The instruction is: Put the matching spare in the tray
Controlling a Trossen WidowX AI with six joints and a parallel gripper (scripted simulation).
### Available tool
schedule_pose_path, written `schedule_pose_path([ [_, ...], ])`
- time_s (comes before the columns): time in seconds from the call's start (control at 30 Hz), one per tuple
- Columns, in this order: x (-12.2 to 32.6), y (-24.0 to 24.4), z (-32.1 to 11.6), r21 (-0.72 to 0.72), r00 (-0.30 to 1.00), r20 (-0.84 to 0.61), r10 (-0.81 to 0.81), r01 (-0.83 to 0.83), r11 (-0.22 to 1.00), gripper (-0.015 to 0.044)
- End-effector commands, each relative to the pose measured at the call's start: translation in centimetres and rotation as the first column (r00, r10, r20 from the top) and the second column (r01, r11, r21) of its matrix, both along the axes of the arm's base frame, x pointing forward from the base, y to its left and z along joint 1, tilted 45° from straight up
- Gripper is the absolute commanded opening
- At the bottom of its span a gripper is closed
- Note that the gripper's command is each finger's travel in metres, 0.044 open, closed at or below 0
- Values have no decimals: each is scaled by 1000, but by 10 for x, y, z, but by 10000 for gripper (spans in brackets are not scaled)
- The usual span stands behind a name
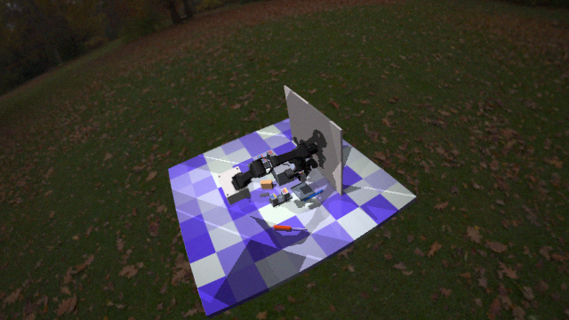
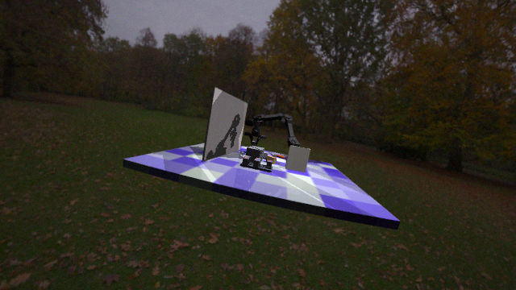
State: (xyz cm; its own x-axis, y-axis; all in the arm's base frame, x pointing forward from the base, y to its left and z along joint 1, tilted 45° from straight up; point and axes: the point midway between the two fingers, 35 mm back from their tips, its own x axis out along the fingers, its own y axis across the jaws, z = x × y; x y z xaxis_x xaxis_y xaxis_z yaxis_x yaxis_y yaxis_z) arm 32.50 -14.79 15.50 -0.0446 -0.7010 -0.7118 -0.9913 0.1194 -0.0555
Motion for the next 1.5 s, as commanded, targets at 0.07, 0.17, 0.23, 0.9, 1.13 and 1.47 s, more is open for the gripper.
schedule_pose_path([
  [0.07,-1,-4,-4,-1,1000,-4,2,-2,1000,0],
  [0.17,-1,-6,-6,-2,1000,-4,2,-2,1000,0],
  [0.23,-1,-7,-7,-2,1000,-4,2,-2,1000,0],
  [0.9,-4,-19,-18,-5,1000,-4,2,-2,1000,0],
  [1.13,-5,-23,-22,-6,1000,-4,2,-2,1000,0],
  [1.47,-6,-29,-27,-8,1000,-4,2,-2,1000,0],
])
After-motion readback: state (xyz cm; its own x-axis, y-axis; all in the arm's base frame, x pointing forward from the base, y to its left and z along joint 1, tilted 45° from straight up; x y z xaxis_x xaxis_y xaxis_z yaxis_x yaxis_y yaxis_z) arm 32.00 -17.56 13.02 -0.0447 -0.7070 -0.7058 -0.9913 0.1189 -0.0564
